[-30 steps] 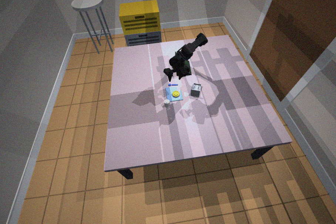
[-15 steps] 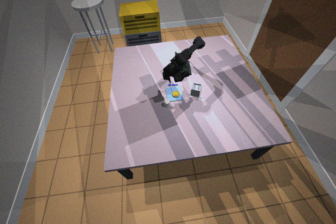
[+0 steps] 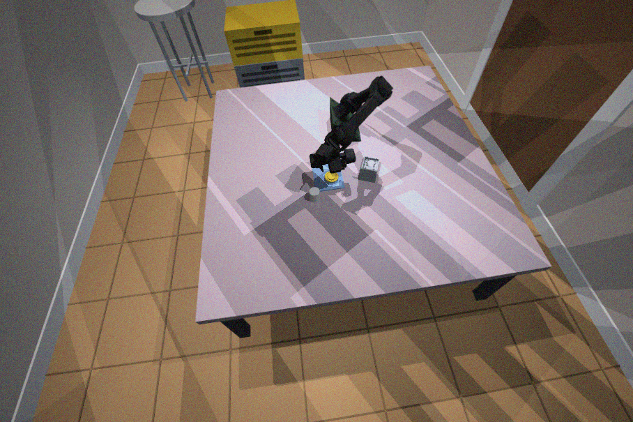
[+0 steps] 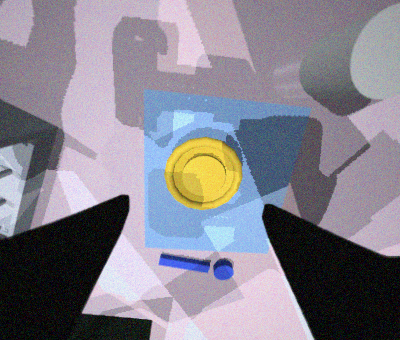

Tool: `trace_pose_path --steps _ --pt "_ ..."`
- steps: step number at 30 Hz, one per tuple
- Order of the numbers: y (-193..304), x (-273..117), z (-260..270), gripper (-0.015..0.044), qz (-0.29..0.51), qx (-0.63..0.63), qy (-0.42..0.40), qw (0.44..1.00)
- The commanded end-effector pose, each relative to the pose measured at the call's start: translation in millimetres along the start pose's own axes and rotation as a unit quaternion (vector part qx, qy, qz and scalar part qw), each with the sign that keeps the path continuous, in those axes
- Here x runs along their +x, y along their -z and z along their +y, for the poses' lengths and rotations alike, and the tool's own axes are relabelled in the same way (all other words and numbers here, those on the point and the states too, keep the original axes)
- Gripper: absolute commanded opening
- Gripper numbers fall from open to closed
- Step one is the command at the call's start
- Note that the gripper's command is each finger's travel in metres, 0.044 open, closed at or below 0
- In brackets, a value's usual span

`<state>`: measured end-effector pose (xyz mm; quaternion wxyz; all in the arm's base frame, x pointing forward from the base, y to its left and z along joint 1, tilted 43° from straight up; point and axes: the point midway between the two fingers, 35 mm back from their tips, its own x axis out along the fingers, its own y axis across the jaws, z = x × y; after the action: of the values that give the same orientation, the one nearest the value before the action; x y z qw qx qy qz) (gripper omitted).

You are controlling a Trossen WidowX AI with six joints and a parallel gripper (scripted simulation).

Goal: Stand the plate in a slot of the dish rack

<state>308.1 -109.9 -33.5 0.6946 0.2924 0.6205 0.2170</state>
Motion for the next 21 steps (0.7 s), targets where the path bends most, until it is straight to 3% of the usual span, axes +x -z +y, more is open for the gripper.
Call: trace_pose_path --steps 1,21 --pt "-1.9 -4.3 -4.2 0.0400 -0.017 0.003 0.004 1.000" --pt "-2.9 24.3 -5.7 0.0400 -0.018 0.003 0.004 1.000"
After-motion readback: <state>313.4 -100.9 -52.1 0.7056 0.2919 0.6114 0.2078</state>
